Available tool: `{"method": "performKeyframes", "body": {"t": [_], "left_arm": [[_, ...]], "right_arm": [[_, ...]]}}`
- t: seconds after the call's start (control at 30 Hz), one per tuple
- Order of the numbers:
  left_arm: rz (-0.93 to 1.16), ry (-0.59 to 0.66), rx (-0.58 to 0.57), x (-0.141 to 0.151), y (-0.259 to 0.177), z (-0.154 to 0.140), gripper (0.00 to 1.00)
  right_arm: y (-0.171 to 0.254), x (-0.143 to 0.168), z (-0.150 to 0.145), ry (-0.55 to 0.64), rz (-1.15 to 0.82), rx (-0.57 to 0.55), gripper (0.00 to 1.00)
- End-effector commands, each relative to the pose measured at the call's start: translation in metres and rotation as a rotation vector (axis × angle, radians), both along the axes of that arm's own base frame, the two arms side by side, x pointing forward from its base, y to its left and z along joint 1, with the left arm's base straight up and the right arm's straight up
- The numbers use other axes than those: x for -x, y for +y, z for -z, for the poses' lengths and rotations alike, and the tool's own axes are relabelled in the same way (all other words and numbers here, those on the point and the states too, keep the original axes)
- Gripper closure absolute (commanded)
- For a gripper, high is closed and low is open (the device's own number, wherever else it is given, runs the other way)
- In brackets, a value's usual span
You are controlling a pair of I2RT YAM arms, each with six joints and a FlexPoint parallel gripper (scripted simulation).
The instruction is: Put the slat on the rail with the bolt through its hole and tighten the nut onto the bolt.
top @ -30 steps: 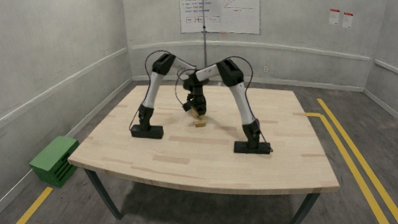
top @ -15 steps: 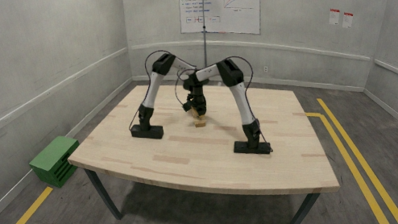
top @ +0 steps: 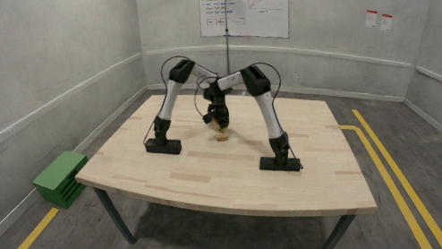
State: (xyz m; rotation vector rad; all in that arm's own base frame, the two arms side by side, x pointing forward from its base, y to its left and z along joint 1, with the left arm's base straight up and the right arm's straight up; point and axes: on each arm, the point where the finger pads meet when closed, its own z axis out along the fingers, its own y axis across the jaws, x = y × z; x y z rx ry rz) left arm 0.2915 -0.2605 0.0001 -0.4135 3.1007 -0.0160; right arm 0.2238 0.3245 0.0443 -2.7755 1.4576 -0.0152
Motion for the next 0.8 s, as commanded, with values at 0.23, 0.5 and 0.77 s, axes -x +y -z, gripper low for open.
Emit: {"method": "performKeyframes", "body": {"t": [0.23,0.5,0.77], "left_arm": [[0.001,-0.012,0.014,-0.0019,-0.0036,-0.0054,0.33],[0.001,-0.012,0.014,-0.0019,-0.0036,-0.0054,0.33],[0.001,-0.012,0.014,-0.0019,-0.0036,-0.0054,0.33]], "right_arm": [[0.0022,0.0004,0.0081,0.006,-0.011,-0.007,0.64],[0.0022,0.0004,0.0103,0.006,-0.011,-0.007,0.64],[0.0022,0.0004,0.0119,0.006,-0.011,-0.007,0.64]]}}
